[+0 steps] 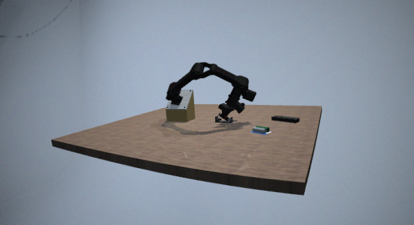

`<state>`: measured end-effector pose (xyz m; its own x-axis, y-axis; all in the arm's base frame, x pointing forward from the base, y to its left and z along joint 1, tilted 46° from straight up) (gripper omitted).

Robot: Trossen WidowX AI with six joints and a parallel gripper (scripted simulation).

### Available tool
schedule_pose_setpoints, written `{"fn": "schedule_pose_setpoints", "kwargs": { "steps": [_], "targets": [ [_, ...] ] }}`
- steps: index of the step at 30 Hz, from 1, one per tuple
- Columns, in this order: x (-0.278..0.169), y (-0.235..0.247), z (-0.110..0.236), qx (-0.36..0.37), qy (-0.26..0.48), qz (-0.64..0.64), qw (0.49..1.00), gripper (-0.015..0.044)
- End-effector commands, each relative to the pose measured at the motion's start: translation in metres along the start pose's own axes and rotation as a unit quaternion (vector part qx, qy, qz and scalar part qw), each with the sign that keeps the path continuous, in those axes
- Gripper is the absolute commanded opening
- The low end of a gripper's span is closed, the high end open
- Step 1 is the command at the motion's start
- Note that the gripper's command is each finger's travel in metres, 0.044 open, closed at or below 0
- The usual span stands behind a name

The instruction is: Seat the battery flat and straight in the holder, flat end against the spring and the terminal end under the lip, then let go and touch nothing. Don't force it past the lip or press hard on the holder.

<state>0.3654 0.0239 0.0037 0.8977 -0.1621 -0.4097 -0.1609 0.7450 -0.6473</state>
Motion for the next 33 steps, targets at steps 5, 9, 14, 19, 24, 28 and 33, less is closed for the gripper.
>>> {"fn": "schedule_pose_setpoints", "kwargs": {
  "steps": [5, 9, 14, 19, 24, 28, 33],
  "targets": [
    [0.0053, -0.0022, 0.004, 0.001, -0.012, -0.005, 1.0, 0.0074],
    [0.0054, -0.0024, 0.0041, 0.002, -0.012, -0.005, 1.0, 0.0074],
    [0.0055, -0.0025, 0.0041, 0.002, -0.012, -0.005, 1.0, 0.0074],
    [0.0054, -0.0025, 0.004, 0.003, -0.013, -0.005, 1.0, 0.0074],
    [0.0047, -0.0018, 0.0031, 0.003, -0.024, -0.004, 1.0, 0.0074],
    [0.0041, -0.0011, 0.0023, 0.003, -0.033, -0.004, 0.999, 0.0074],
    [0.0033, -0.0003, 0.0013, 0.003, -0.044, -0.002, 0.999, 0.0074]
  ]
}}
Point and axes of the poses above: the point midway between the two fingers, 35 mm back from their tips, its own z axis back along the fingers, its own y axis across the jaws, x = y × z, the point moved 6 cm from there along z, back along the fingers, and after that the axes turned 10 degrees about z, right-handed, at the moved point
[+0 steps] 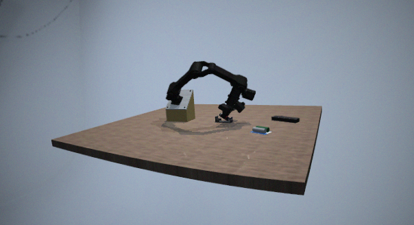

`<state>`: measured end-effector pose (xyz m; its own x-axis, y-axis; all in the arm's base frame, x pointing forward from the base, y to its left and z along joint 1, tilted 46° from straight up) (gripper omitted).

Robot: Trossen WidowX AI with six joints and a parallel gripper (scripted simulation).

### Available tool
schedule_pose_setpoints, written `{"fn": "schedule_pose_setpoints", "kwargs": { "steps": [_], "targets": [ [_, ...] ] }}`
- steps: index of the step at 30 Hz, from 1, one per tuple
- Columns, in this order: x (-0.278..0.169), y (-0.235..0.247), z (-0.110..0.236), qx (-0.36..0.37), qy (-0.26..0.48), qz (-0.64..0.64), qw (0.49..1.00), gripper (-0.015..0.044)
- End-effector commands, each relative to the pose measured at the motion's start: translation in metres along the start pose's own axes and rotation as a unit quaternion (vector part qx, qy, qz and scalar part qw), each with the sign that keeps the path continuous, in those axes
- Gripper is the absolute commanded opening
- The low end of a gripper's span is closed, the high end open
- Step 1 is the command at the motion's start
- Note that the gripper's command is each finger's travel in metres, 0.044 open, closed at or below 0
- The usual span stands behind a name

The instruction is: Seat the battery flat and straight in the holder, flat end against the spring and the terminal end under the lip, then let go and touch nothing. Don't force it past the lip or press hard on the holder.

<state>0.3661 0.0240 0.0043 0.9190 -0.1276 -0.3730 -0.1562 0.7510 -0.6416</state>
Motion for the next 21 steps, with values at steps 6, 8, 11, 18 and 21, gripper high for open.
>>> {"fn": "schedule_pose_setpoints", "kwargs": {
  "steps": [6, 8, 11, 18, 21],
  "targets": [
    [0.0019, 0.0009, -0.0007, -0.002, -0.03, 0.0, 1.0, 0.0074],
    [0.0018, 0.0012, -0.0009, -0.003, -0.034, 0.0, 0.999, 0.0074],
    [0.0011, 0.0015, -0.0015, -0.003, -0.041, 0.001, 0.999, 0.0074],
    [-0.0004, 0.0025, -0.0029, -0.003, -0.056, 0.003, 0.998, 0.0074],
    [-0.0011, 0.0028, -0.0036, -0.004, -0.062, 0.003, 0.998, 0.0074]
  ]
}}
Point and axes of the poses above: the point midway between the two fingers, 35 mm back from their tips, its own z axis back along the fingers, its own y axis across the jaws, x = y × z, the point moved 6 cm from there along z, back along the fingers, and after that the axes turned 10 degrees about z, right-handed, at the moved point
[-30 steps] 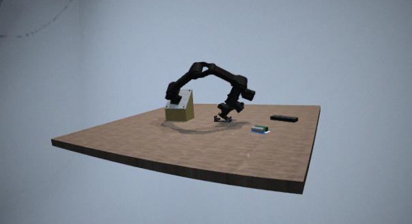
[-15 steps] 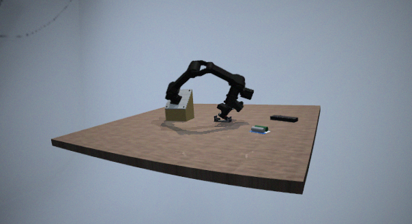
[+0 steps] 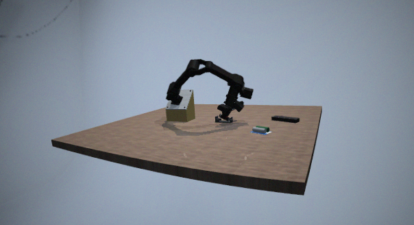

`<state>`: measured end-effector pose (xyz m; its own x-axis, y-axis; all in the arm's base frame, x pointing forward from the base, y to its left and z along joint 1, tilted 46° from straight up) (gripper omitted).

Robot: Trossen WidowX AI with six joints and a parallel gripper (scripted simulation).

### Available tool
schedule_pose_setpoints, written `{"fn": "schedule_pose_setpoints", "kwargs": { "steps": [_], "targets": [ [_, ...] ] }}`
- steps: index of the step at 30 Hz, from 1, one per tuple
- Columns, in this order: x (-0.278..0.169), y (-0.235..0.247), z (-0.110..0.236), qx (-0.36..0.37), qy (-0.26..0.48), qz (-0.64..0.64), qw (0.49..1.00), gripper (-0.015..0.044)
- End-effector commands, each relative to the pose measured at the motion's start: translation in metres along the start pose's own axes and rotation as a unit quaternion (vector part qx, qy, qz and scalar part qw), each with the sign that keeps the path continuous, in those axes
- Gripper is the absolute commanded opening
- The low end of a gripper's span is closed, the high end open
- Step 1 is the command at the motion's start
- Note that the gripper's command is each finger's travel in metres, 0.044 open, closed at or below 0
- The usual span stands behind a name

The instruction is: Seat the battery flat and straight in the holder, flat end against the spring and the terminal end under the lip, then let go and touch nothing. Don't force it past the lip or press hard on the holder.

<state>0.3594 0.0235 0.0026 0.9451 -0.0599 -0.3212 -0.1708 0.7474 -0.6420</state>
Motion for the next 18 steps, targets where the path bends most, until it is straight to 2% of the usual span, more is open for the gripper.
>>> {"fn": "schedule_pose_setpoints", "kwargs": {
  "steps": [1, 18],
  "targets": [
    [0.0042, 0.0011, -0.0002, 0.0, -0.02, -0.003, 1.0, 0.0074],
    [-0.0009, 0.0024, -0.0031, -0.003, -0.056, -0.001, 0.998, 0.0074]
  ]
}}
Point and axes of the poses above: the point midway between the two fingers, 35 mm back from their tips, its own z axis back along the fingers, its own y axis across the jaws, x = y × z, the point moved 6 cm from there along z, back along the fingers, and after that the axes turned 10 degrees about z, right-handed, at the moved point
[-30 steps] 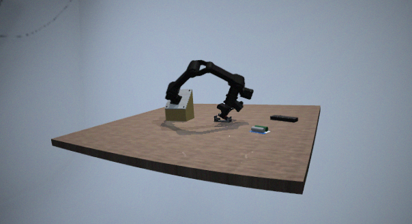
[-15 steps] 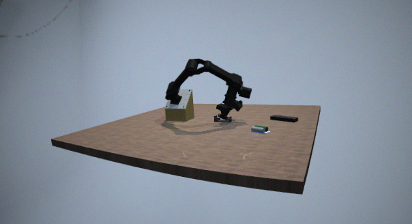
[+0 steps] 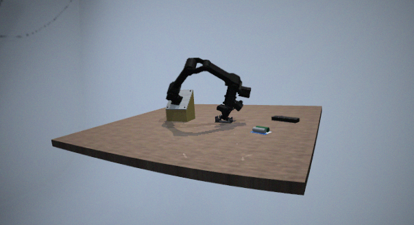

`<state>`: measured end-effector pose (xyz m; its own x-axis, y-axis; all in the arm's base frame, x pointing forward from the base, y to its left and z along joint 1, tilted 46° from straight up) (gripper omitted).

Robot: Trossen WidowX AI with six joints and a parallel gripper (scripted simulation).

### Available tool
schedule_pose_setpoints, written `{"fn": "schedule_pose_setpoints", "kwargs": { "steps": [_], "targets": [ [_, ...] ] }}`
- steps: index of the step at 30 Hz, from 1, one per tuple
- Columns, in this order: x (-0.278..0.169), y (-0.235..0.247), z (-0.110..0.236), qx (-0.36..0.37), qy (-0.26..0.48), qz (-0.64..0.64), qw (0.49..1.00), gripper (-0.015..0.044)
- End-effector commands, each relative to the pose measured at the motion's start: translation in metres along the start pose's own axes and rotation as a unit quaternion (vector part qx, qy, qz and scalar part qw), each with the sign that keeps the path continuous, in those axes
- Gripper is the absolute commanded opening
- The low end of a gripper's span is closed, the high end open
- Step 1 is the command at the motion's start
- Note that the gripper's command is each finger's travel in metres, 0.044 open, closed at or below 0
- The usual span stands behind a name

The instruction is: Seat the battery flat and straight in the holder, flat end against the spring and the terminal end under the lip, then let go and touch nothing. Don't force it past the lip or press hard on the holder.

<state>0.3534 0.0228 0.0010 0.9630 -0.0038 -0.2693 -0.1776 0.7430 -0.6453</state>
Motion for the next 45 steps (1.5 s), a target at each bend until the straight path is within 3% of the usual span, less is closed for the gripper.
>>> {"fn": "schedule_pose_setpoints", "kwargs": {
  "steps": [1, 45],
  "targets": [
    [0.004, 0.001, 0.0, 0.0, -0.019, -0.004, 1.0, 0.0074],
    [-0.014, 0.0, -0.007, -0.01, -0.106, -0.001, 0.994, 0.0074]
  ]
}}
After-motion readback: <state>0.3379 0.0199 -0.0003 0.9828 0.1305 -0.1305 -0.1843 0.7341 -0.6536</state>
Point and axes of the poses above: the point midway between the two fingers, 35 mm back from their tips, its own z axis back along the fingers, its own y axis across the jaws, x = y × z, the point moved 6 cm from there along z, back along the fingers, and after that the axes turned 10 degrees about z, right-handed, at the moved point
